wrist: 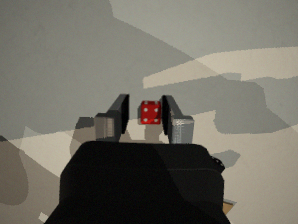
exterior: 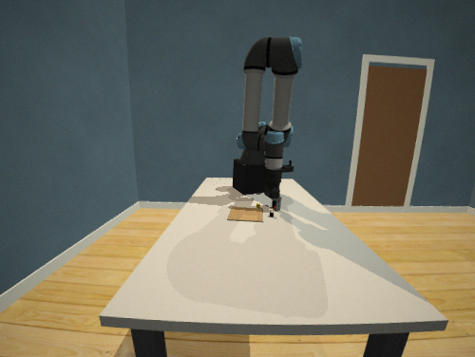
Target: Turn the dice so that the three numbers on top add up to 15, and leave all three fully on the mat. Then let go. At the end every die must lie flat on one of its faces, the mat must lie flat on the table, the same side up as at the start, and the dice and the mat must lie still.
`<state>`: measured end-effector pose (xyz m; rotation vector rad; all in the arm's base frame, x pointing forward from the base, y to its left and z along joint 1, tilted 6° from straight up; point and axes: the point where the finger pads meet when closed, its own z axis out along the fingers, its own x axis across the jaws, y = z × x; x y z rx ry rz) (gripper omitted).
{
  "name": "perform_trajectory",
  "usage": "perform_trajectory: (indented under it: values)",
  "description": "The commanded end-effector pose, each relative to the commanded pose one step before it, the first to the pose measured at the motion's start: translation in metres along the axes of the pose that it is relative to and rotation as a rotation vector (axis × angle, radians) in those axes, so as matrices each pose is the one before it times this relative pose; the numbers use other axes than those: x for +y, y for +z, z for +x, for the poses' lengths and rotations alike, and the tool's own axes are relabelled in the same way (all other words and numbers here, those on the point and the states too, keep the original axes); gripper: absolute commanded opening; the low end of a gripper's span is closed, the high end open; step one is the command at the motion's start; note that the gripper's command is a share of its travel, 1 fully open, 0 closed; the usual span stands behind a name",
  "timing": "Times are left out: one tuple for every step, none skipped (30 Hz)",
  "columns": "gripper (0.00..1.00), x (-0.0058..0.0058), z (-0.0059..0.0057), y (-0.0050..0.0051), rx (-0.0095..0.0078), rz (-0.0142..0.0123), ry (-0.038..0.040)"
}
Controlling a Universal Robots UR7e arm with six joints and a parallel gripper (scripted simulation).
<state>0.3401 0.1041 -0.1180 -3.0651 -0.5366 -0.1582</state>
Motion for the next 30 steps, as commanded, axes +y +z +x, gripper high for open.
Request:
perform_trajectory:
  values:
    - [0.64,0.0008,0.00199,0.00027,0.00244,-0.00218,-0.00137]
    - [0.64,0.0,0.0,0.0,0.0,0.0,0.0]
    - [0.64,0.0,0.0,0.0,0.0,0.0,0.0]
    - [0.64,0.0,0.0,0.0,0.0,0.0,0.0]
    - [0.64,0.0,0.0,0.0,0.0,0.0,0.0]
    - [0.64,0.0,0.0,0.0,0.0,0.0,0.0]
    - [0.64,0.0,0.0,0.0,0.0,0.0,0.0]
    - [0.64,0.0,0.0,0.0,0.0,0.0,0.0]
    - [0.64,0.0,0.0,0.0,0.0,0.0,0.0]
    - [0.64,0.0,0.0,0.0,0.0,0.0,0.0]
    - [0.64,0.0,0.0,0.0,0.0,0.0,0.0]
    - [0.64,0.0,0.0,0.0,0.0,0.0,0.0]
    - [0.64,0.0,0.0,0.0,0.0,0.0,0.0]
    - [0.34,0.0,0.0,0.0,0.0,0.0,0.0]
    - [0.34,0.0,0.0,0.0,0.0,0.0,0.0]
    - [0.34,0.0,0.0,0.0,0.0,0.0,0.0]
    - [0.34,0.0,0.0,0.0,0.0,0.0,0.0]
    - [0.34,0.0,0.0,0.0,0.0,0.0,0.0]
    - [0.34,0.0,0.0,0.0,0.0,0.0,0.0]
    - [0.34,0.0,0.0,0.0,0.0,0.0,0.0]
    - [0.34,0.0,0.0,0.0,0.0,0.0,0.0]
    - [0.34,0.0,0.0,0.0,0.0,0.0,0.0]
    - [0.34,0.0,0.0,0.0,0.0,0.0,0.0]
    - [0.34,0.0,0.0,0.0,0.0,0.0,0.0]
    - [0.34,0.0,0.0,0.0,0.0,0.0,0.0]
    - [0.34,0.0,0.0,0.0,0.0,0.0,0.0]
    - [0.34,0.0,0.0,0.0,0.0,0.0,0.0]
    - [0.34,0.0,0.0,0.0,0.0,0.0,0.0]
    - [0.34,0.0,0.0,0.0,0.0,0.0,0.0]
    - [0.34,0.0,0.0,0.0,0.0,0.0,0.0]
